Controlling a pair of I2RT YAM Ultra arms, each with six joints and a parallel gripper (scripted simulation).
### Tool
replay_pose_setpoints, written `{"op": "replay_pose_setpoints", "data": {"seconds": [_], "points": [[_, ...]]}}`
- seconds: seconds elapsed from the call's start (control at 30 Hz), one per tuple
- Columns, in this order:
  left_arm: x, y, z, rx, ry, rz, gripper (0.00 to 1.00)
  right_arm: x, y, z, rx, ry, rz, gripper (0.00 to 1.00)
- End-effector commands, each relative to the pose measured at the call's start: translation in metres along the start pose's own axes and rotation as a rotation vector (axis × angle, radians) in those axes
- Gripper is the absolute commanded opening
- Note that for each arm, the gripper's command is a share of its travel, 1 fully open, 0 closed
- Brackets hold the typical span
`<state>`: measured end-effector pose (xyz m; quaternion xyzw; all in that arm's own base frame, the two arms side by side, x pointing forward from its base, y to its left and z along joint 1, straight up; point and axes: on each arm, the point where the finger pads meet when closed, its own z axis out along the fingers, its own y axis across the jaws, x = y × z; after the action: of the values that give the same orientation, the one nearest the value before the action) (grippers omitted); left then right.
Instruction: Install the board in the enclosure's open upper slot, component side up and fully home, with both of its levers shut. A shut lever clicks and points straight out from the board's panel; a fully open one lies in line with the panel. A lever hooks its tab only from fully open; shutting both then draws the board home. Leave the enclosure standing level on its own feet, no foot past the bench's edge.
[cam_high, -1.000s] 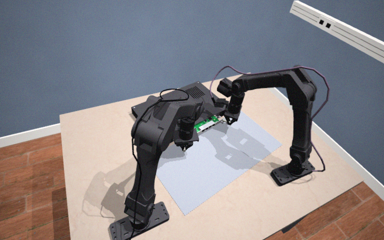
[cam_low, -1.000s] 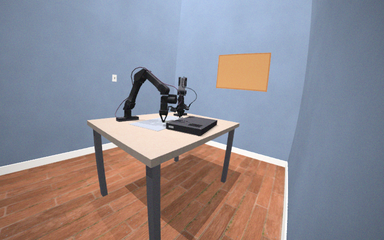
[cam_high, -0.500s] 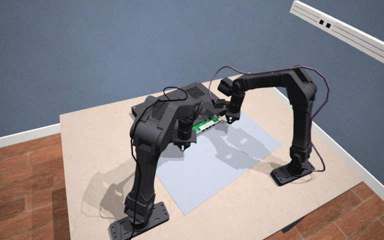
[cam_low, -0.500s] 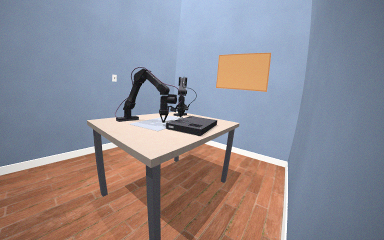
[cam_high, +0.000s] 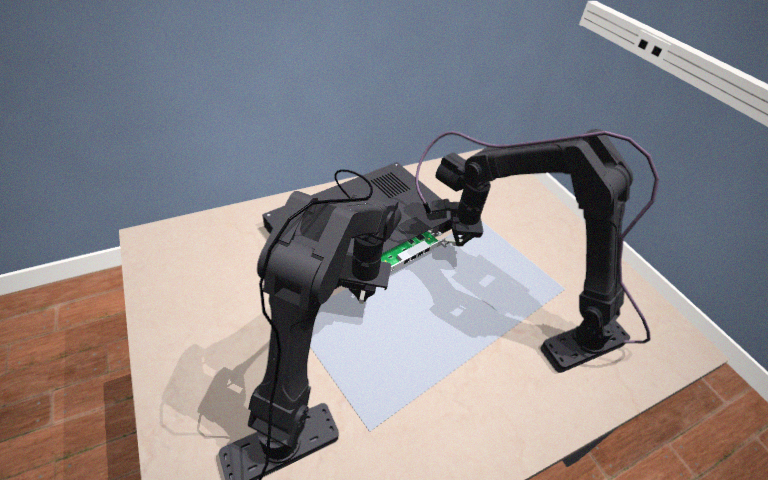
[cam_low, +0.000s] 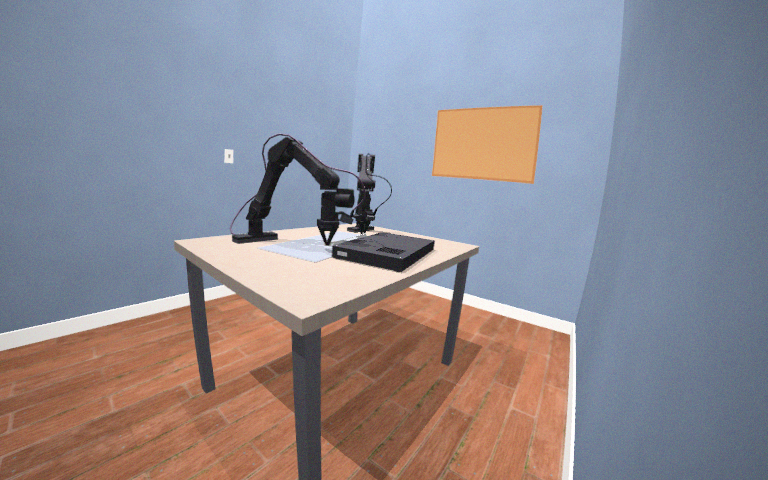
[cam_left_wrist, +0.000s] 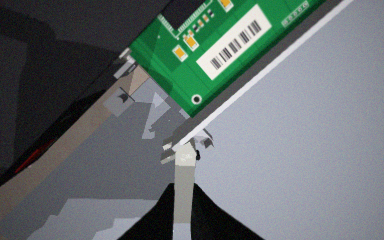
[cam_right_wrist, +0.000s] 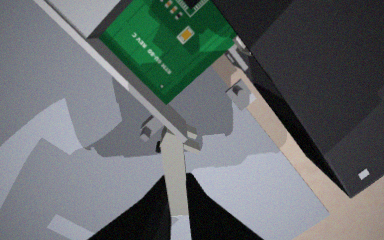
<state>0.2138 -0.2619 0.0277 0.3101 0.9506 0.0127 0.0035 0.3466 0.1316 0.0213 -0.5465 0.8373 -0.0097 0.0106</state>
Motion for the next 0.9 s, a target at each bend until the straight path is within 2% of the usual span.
{"op": "replay_pose_setpoints", "data": {"seconds": [0.0,0.87], "points": [[-0.006,0.002,-0.005,0.016,-0.044,0.075,0.03,-0.001,-0.006,-0.005,-0.003,-0.005,-0.073,0.04],[-0.008,0.011,-0.005,0.016,-0.049,0.393,0.03,-0.003,-0.016,-0.005,0.001,-0.008,-0.391,0.04]]}}
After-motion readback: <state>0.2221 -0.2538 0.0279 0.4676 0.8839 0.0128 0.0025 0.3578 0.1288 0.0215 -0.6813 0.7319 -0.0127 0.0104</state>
